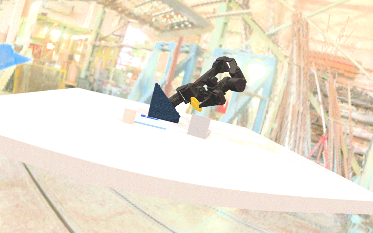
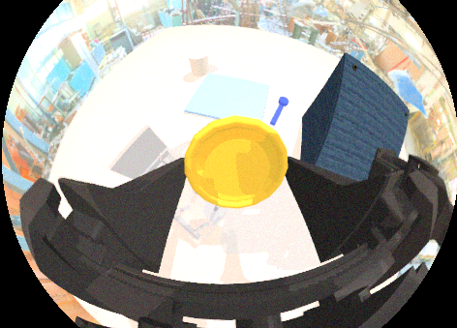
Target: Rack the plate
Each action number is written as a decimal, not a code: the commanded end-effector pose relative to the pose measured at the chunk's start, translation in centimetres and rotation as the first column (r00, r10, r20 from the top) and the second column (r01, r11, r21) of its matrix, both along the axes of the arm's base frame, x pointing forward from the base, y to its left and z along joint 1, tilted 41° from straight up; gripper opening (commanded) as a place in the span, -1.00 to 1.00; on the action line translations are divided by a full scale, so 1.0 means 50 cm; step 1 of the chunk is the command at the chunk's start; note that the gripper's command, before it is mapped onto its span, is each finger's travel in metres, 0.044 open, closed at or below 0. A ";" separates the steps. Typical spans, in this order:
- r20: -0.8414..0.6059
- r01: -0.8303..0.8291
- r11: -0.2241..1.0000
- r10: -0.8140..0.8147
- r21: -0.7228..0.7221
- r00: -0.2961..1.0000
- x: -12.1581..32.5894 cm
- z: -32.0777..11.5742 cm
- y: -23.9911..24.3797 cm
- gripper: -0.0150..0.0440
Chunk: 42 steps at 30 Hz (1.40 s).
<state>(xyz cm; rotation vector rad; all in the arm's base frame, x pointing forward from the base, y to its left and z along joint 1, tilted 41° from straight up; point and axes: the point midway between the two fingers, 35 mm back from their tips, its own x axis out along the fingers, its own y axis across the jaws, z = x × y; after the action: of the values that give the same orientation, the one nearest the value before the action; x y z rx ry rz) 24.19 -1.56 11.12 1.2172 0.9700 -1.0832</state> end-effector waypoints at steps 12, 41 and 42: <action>0.155 -0.129 0.946 0.182 -0.298 0.971 0.022 -0.024 0.025 -0.49; 0.453 -0.036 0.754 0.431 -0.655 0.780 0.008 -0.002 0.094 -0.49; 0.463 -0.027 0.750 0.437 -0.661 0.771 0.005 -0.001 0.096 -0.49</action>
<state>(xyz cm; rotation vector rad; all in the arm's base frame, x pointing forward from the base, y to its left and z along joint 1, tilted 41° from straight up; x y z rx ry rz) 25.02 3.03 10.87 0.7625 0.2710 -0.6708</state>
